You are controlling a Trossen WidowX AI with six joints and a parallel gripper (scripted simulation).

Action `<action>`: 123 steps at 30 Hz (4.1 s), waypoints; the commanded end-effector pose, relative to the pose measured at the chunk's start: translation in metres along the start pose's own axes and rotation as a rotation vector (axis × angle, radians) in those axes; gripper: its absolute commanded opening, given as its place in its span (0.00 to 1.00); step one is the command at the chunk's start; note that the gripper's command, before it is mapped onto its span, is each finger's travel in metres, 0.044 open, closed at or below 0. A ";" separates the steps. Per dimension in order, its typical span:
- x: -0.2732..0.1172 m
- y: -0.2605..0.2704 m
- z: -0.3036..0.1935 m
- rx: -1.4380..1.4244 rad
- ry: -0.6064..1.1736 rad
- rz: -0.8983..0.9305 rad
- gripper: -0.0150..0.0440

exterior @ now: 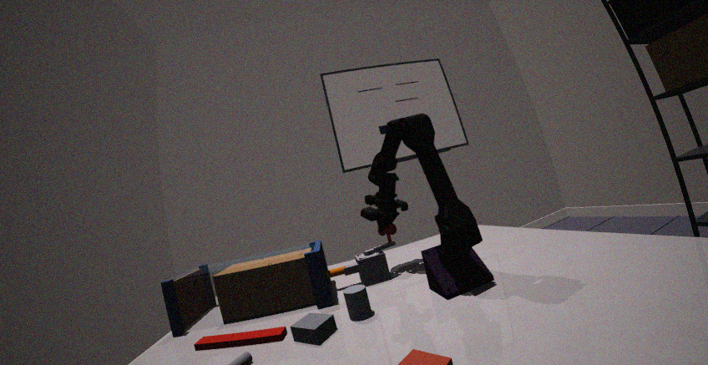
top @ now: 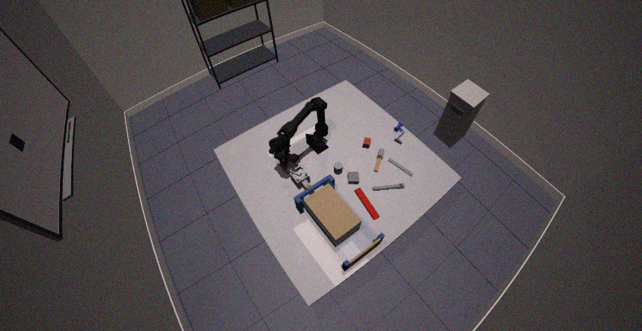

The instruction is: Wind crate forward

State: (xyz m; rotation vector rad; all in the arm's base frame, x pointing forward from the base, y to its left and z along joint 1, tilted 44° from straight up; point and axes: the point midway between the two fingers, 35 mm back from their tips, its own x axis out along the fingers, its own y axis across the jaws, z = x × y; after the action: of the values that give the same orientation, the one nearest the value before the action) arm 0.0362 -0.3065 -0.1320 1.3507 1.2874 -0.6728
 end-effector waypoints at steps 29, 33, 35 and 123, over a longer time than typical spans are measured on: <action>0.034 0.025 0.052 -0.025 -0.008 0.001 0.25; 0.036 0.029 0.056 -0.025 -0.009 0.002 0.25; 0.036 0.030 0.058 -0.026 -0.009 0.002 0.25; 0.048 0.074 0.082 -0.027 -0.010 0.006 0.25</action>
State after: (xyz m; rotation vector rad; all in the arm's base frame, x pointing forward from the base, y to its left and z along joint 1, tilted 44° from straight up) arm 0.1081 -0.3618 -0.1684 1.3386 1.2936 -0.7285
